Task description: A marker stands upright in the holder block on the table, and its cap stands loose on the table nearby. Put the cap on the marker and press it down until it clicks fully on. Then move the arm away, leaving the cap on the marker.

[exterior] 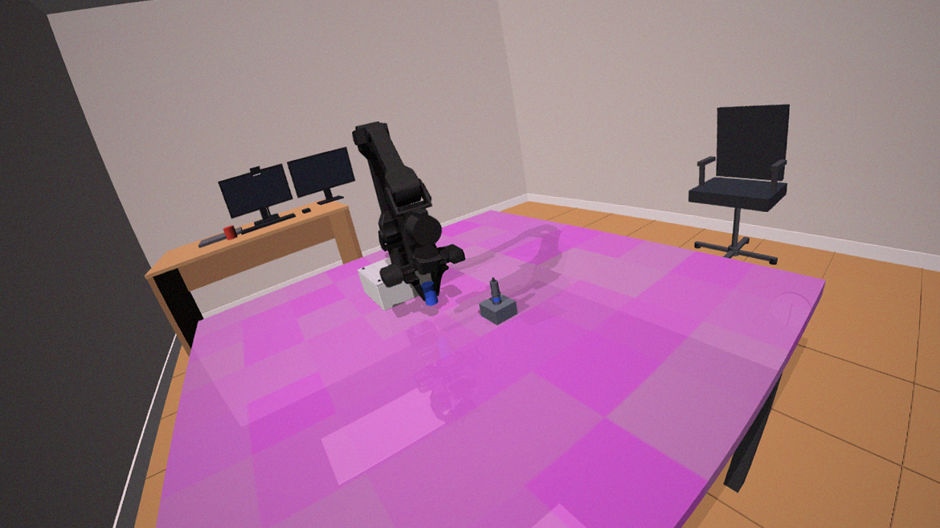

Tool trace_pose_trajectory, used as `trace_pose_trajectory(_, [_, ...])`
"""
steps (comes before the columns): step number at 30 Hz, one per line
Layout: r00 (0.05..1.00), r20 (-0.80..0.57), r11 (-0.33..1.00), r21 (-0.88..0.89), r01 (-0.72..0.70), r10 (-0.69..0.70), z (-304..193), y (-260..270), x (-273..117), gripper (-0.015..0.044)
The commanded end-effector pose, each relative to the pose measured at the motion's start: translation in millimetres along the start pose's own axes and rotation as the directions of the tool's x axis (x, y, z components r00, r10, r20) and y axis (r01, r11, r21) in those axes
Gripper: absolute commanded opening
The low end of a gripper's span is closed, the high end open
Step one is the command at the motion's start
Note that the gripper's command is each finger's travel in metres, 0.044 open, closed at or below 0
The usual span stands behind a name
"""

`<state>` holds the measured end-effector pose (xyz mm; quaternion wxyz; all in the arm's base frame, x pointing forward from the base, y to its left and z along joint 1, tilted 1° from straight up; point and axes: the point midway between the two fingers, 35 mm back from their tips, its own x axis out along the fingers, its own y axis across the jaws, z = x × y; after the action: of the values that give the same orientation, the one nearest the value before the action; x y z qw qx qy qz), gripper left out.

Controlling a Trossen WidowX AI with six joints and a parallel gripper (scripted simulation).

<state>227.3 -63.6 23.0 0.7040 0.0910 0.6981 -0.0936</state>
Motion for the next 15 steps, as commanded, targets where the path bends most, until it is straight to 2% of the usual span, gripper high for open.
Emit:
trace_pose_trajectory(1, [1.0,0.003,1.0,0.004,0.002,-0.002,0,0,-7,0.0])
trace_pose_trajectory(15, [1.0,0.01,1.0,-0.021,0.007,-0.006,23,23,-20,0.0])
